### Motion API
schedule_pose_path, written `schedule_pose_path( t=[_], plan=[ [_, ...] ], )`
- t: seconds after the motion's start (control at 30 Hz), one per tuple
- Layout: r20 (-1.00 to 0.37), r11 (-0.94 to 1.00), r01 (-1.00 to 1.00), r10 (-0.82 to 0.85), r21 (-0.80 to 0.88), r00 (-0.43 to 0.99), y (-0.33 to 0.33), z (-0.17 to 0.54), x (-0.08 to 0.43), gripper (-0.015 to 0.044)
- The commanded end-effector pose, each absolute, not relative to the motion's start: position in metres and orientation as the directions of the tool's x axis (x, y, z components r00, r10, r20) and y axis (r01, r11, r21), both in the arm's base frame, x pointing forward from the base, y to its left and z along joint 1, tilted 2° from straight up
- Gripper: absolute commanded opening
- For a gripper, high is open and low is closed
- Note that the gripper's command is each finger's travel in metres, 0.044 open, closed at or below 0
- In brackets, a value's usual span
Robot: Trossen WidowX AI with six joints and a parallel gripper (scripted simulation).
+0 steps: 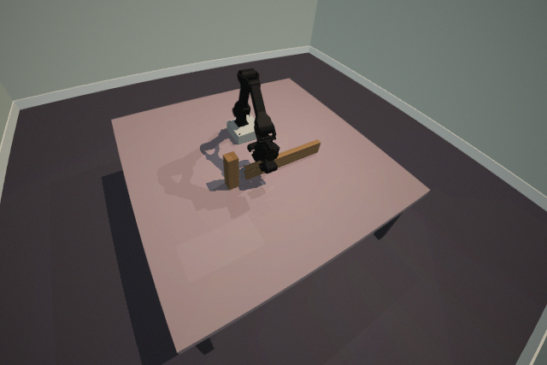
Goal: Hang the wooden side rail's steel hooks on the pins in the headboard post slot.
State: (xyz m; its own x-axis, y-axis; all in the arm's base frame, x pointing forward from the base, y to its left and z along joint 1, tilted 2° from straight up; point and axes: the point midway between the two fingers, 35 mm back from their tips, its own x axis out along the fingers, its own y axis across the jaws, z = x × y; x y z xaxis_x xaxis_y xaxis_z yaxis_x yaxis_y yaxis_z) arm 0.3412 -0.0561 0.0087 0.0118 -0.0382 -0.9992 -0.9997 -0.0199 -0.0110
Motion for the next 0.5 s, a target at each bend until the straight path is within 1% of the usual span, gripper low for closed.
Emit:
schedule_pose_path(
  t=[0.0,0.47],
  plan=[
    [-0.999,-0.013,-1.000,-0.037,-0.024,0.025,-0.0561,0.0137,0.3444,0.0000],
    [-0.999,-0.013,-1.000,-0.037,-0.024,0.025,-0.0560,0.0160,0.3444,0.0000]
  ],
)
